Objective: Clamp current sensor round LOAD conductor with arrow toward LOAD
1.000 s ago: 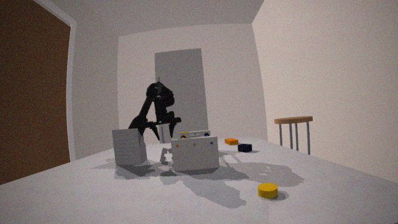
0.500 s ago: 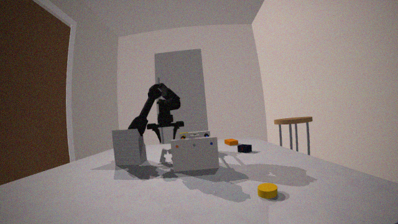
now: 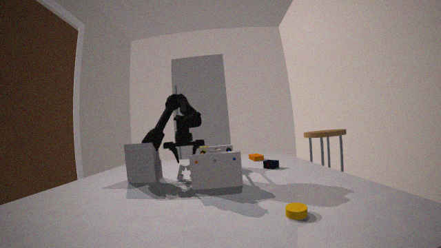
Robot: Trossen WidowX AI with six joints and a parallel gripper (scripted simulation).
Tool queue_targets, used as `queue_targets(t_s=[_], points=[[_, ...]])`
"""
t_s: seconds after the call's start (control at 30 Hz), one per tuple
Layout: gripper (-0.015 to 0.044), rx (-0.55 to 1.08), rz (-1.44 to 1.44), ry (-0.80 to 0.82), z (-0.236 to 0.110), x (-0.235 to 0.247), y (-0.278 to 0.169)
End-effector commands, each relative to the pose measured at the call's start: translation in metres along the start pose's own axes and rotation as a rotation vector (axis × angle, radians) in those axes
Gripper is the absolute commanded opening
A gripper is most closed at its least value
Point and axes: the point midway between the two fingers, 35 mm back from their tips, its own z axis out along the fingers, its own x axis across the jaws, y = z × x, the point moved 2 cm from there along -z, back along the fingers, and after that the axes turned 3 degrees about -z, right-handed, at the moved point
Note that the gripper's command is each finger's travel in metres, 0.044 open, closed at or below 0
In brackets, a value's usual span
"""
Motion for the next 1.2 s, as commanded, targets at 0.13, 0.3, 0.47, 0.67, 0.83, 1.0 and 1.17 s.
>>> queue_targets(t_s=[0.13,0.3,0.47,0.67,0.83,1.0,1.17], points=[[0.0320,0.011,0.007,0.000,0.014,-0.002,-0.002],[0.0320,0.012,0.007,0.000,0.021,-0.003,-0.003],[0.0293,0.004,0.000,0.000,0.017,-0.001,-0.002],[0.0253,0.004,0.000,0.000,0.017,-0.001,-0.002],[0.0220,0.004,0.000,0.000,0.017,-0.001,-0.002],[0.0147,0.003,0.000,0.000,0.015,-0.001,-0.001],[0.0016,-0.001,0.002,-0.001,-0.005,0.003,0.002]])
